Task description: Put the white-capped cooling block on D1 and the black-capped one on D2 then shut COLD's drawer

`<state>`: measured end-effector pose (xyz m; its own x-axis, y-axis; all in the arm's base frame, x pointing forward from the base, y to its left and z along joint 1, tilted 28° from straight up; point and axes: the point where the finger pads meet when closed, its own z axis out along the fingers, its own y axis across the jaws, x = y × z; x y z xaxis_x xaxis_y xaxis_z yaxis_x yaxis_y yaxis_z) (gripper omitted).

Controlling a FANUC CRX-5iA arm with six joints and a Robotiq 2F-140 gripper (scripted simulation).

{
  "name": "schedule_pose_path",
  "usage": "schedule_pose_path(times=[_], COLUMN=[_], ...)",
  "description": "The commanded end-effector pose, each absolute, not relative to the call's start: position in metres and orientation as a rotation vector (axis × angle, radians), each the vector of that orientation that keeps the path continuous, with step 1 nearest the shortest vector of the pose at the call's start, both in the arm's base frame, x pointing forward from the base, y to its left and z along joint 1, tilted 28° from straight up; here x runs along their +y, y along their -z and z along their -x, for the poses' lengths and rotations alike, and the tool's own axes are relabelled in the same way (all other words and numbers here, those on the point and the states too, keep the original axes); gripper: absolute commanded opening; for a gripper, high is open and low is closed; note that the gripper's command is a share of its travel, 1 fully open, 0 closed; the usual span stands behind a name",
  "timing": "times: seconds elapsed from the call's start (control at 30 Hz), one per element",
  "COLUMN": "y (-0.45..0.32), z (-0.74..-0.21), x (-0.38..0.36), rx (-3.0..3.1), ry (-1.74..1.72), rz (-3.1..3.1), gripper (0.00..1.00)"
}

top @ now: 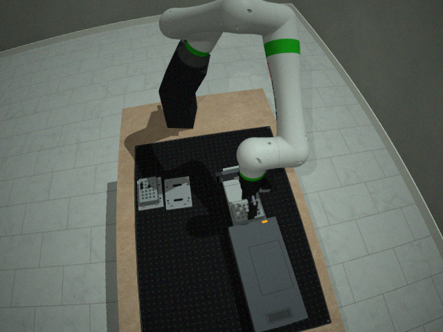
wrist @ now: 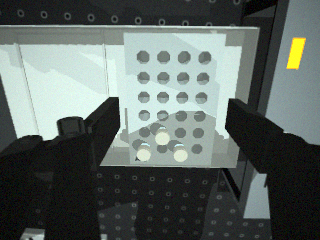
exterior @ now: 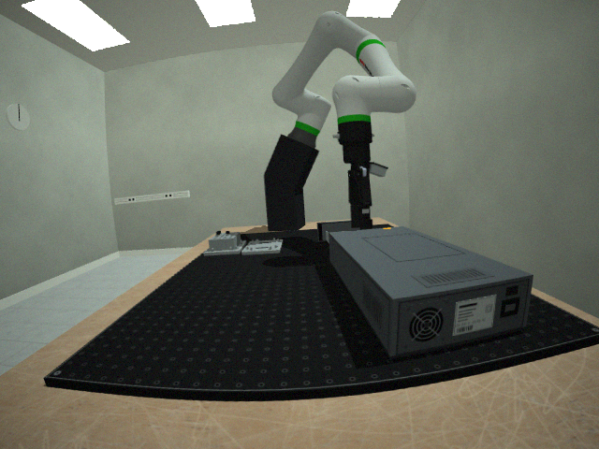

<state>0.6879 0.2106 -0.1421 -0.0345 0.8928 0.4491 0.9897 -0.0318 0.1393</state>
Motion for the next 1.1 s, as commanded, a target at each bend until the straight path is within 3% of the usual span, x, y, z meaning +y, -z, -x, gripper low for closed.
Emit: schedule_pose_path(times=[0.0,1.07], y=[0.141,0.168], z=[-0.689,-0.693], x=[0.210,0.224], rx=[-2.015,-2.015], ry=[0.631,0.631], rz=[2.012,2.012], gripper=[0.66,0.66])
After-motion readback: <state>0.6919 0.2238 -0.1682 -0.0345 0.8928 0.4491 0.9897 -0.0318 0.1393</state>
